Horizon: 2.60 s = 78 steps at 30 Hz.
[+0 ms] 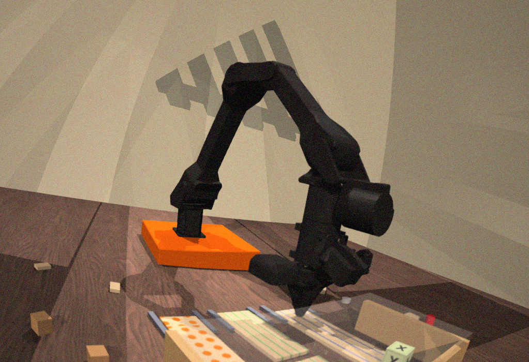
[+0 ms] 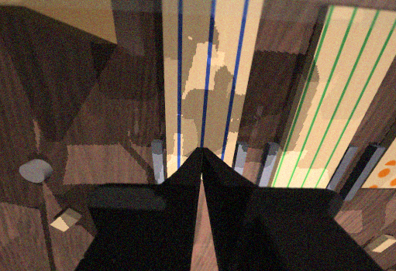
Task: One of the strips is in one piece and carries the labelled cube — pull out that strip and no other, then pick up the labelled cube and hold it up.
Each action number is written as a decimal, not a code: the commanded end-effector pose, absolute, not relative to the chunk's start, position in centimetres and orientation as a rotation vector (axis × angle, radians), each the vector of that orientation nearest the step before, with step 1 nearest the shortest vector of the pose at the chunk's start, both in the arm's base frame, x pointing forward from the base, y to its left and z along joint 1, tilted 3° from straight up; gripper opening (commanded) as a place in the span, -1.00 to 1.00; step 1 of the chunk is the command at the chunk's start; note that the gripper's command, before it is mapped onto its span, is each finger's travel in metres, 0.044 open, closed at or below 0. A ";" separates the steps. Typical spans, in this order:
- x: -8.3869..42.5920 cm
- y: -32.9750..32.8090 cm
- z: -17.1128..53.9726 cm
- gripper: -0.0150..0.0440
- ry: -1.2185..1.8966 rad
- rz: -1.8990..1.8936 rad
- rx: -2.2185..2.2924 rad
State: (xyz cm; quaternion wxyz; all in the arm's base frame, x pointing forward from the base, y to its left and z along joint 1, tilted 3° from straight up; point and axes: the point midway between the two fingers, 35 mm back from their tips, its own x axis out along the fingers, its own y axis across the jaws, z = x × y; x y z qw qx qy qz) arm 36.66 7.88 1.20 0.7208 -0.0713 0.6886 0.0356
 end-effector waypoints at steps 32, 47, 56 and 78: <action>34.5 7.5 0.7 -0.49 1.523 0.079 -0.153; 35.0 7.6 1.5 -0.49 1.523 0.079 -0.152; 34.6 7.6 1.4 -0.49 1.523 0.079 -0.152; 31.3 6.9 0.5 -0.49 1.526 0.079 -0.153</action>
